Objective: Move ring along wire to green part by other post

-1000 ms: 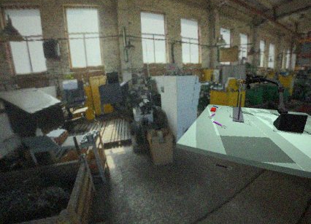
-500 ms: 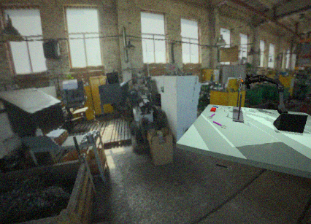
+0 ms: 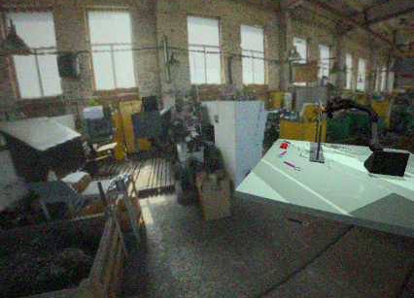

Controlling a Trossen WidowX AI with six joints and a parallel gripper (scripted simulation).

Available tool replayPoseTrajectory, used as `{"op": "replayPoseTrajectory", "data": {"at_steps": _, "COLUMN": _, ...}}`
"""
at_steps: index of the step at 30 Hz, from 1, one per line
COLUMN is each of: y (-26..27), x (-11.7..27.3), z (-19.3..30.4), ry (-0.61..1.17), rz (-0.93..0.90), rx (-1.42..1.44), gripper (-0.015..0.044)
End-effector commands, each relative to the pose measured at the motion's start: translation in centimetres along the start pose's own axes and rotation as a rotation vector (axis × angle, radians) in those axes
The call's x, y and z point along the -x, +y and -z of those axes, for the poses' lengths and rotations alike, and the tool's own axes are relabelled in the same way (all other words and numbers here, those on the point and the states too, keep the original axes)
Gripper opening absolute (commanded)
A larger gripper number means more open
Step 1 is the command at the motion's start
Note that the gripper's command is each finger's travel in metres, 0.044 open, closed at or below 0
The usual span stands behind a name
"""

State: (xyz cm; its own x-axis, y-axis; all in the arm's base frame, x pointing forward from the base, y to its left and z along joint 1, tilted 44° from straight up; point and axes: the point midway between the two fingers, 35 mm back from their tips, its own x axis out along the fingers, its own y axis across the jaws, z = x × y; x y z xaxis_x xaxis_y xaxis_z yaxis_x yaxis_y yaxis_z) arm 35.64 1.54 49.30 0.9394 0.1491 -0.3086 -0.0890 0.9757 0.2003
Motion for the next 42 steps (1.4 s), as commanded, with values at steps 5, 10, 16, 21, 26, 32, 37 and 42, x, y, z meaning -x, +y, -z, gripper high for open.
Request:
{"op": "replayPoseTrajectory", "data": {"at_steps": 5, "y": -0.2, "x": 0.2, "z": -0.1, "ry": -0.018, "rz": 0.033, "rx": 0.093, "gripper": -0.0150}}
{"op": "replayPoseTrajectory", "data": {"at_steps": 10, "y": -0.4, "x": 0.2, "z": -0.1, "ry": -0.025, "rz": 0.056, "rx": 0.151, "gripper": -0.0150}}
{"op": "replayPoseTrajectory", "data": {"at_steps": 16, "y": -0.7, "x": 0.2, "z": -0.2, "ry": -0.034, "rz": 0.083, "rx": 0.221, "gripper": -0.0150}}
{"op": "replayPoseTrajectory", "data": {"at_steps": 21, "y": -0.9, "x": 0.2, "z": -0.2, "ry": -0.042, "rz": 0.105, "rx": 0.279, "gripper": -0.0150}}
{"op": "replayPoseTrajectory", "data": {"at_steps": 26, "y": -1.1, "x": 0.2, "z": -0.3, "ry": -0.049, "rz": 0.127, "rx": 0.337, "gripper": -0.0150}}
{"op": "replayPoseTrajectory", "data": {"at_steps": 32, "y": -1.4, "x": 0.2, "z": -0.4, "ry": -0.059, "rz": 0.153, "rx": 0.407, "gripper": -0.0150}}
{"op": "replayPoseTrajectory", "data": {"at_steps": 37, "y": -1.6, "x": 0.2, "z": -0.5, "ry": -0.066, "rz": 0.175, "rx": 0.465, "gripper": -0.0150}}
{"op": "replayPoseTrajectory", "data": {"at_steps": 42, "y": -1.8, "x": 0.2, "z": -0.6, "ry": -0.074, "rz": 0.196, "rx": 0.523, "gripper": -0.0150}}
